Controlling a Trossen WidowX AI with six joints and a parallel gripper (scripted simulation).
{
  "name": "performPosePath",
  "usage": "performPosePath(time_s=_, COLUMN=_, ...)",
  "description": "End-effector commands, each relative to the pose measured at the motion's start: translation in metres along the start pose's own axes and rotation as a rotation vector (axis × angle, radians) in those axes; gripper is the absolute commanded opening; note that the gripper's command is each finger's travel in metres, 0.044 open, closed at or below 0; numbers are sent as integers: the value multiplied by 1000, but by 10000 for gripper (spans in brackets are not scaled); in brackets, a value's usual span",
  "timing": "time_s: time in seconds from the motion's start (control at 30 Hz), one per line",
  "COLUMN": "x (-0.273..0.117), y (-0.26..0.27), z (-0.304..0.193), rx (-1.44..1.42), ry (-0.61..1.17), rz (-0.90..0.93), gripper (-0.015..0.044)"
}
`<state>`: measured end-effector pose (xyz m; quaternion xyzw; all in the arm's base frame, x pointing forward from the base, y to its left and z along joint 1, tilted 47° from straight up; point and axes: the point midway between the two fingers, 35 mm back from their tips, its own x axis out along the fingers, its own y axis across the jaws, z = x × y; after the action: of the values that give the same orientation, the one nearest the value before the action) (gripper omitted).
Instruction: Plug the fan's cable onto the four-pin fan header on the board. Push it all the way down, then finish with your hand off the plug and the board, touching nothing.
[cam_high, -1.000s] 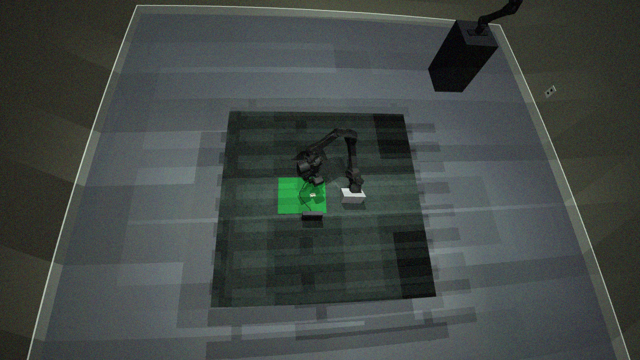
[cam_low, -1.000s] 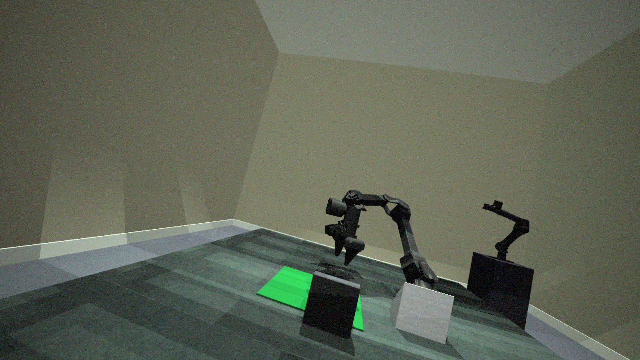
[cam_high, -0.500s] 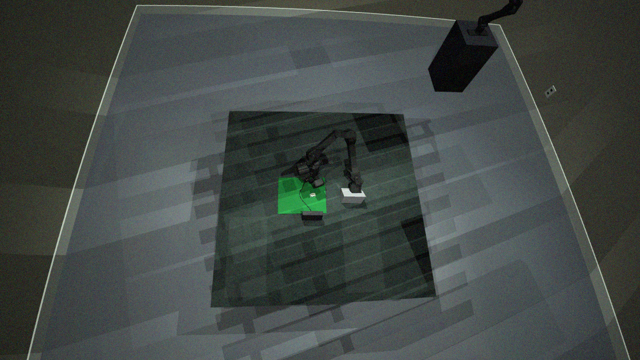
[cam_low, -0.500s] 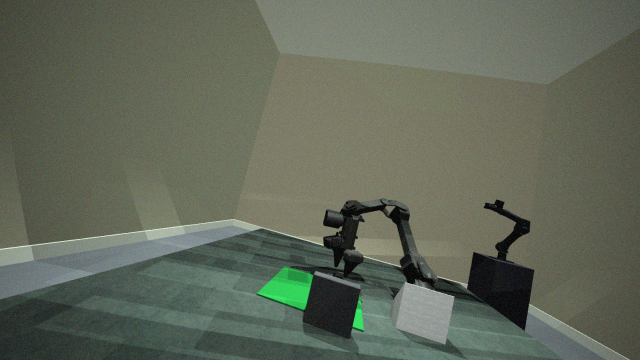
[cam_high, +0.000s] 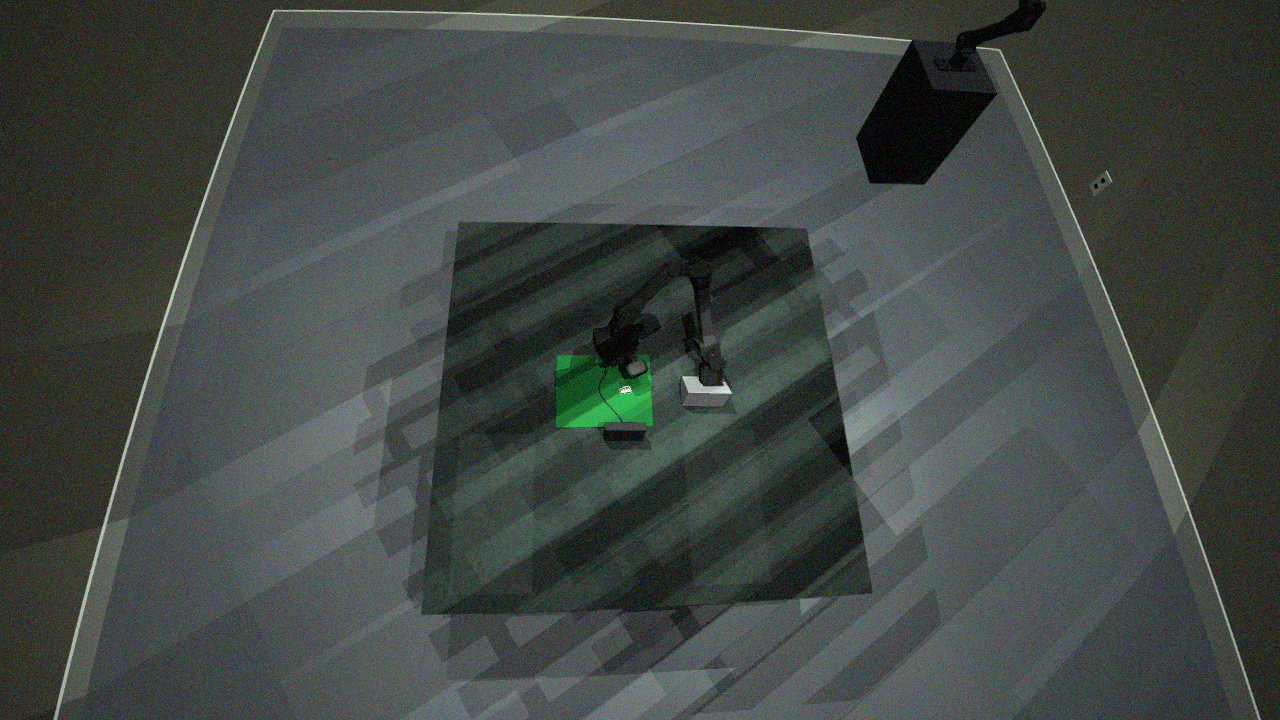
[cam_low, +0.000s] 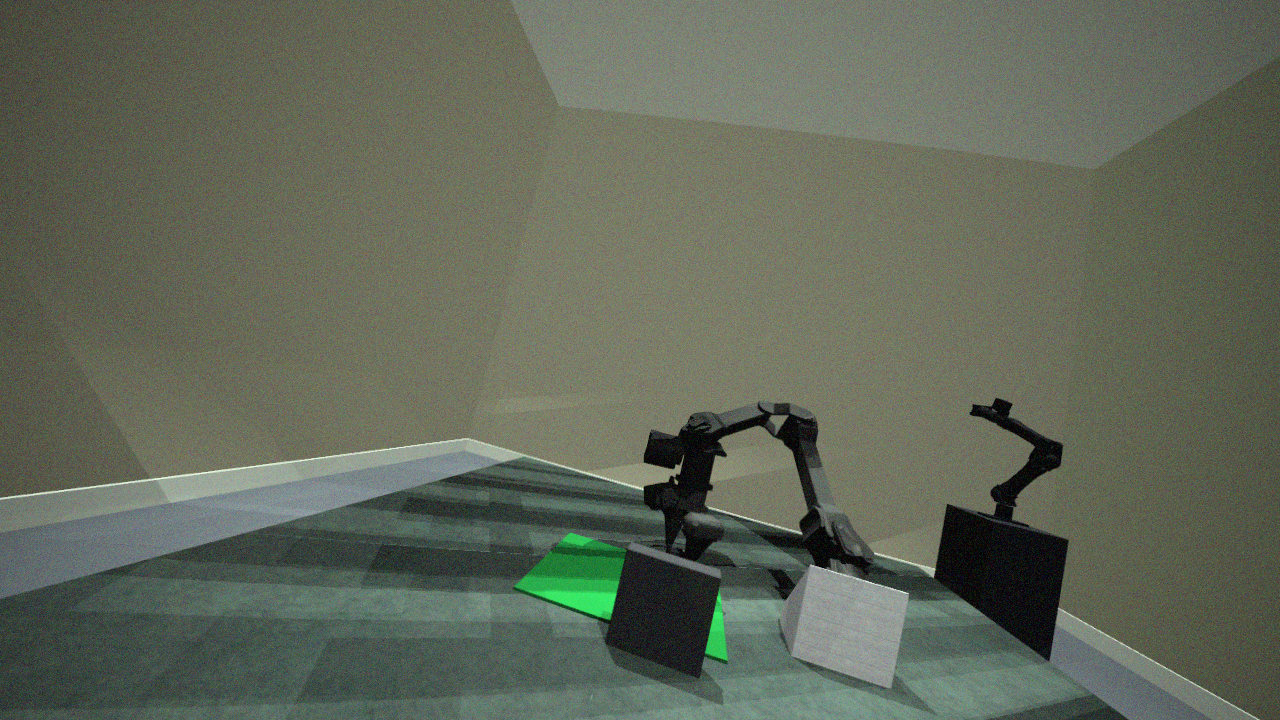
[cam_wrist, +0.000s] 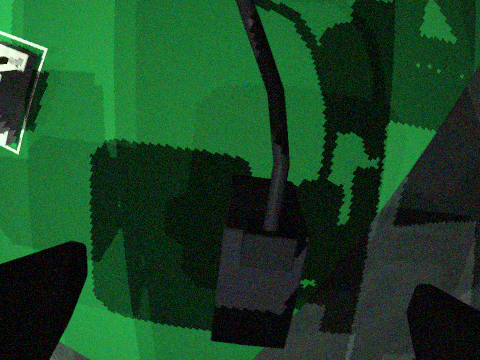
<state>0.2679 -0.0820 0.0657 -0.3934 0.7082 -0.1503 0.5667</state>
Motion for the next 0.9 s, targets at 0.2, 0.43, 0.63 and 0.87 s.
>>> performPosePath(time_s=0.2, x=16, y=0, z=-2, rx=-4, ry=4, rz=-6, gripper=440)
performPosePath(time_s=0.43, x=14, y=-1, z=-2, rx=2, ry=1, rz=-2, gripper=335)
performPosePath(time_s=0.63, x=14, y=-1, z=-2, rx=2, ry=1, rz=-2, gripper=177)
performPosePath(time_s=0.87, x=14, y=-1, z=-2, rx=2, ry=1, rz=-2, gripper=0)
